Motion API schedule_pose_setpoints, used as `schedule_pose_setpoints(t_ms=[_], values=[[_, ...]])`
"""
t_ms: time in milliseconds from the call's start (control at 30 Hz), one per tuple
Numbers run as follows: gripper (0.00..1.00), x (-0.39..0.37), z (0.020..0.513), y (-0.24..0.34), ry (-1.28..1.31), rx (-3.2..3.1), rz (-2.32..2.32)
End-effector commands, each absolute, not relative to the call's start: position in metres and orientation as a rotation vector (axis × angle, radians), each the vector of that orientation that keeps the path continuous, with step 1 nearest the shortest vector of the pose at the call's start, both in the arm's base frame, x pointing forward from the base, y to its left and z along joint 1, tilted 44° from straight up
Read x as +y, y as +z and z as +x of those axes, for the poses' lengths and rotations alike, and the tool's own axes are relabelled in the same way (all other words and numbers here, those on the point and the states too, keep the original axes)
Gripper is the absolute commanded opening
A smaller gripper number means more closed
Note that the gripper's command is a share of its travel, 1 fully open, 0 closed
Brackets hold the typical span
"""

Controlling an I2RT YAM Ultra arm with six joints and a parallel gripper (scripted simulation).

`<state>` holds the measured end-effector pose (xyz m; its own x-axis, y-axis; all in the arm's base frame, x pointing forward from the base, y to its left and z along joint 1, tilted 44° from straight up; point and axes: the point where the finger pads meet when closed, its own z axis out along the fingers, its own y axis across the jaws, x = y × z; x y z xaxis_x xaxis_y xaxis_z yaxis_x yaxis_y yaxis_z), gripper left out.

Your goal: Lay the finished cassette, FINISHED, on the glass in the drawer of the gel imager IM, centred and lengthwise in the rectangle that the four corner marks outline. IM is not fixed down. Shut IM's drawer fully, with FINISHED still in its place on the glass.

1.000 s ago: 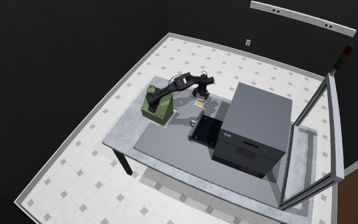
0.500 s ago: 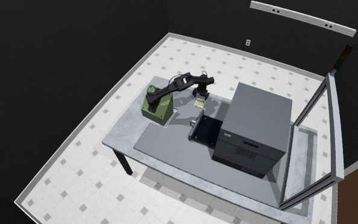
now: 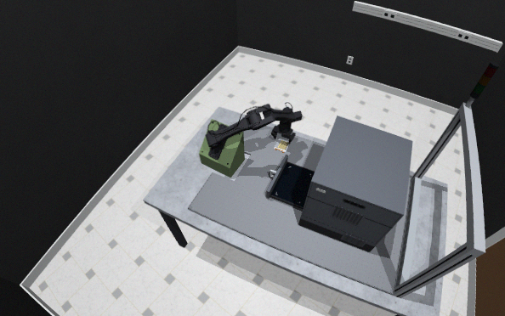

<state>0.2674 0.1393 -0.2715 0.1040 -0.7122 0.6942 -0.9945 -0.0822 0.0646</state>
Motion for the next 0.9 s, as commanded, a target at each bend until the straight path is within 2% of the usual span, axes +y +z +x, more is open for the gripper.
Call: schedule_pose_setpoints(t_ms=[0, 867], values=[[1.0, 0.134, 0.267, -0.279, 0.686, -1.656, 1.862], [1.0, 0.125, 0.271, -0.298, 0.69, -1.668, 1.886]])
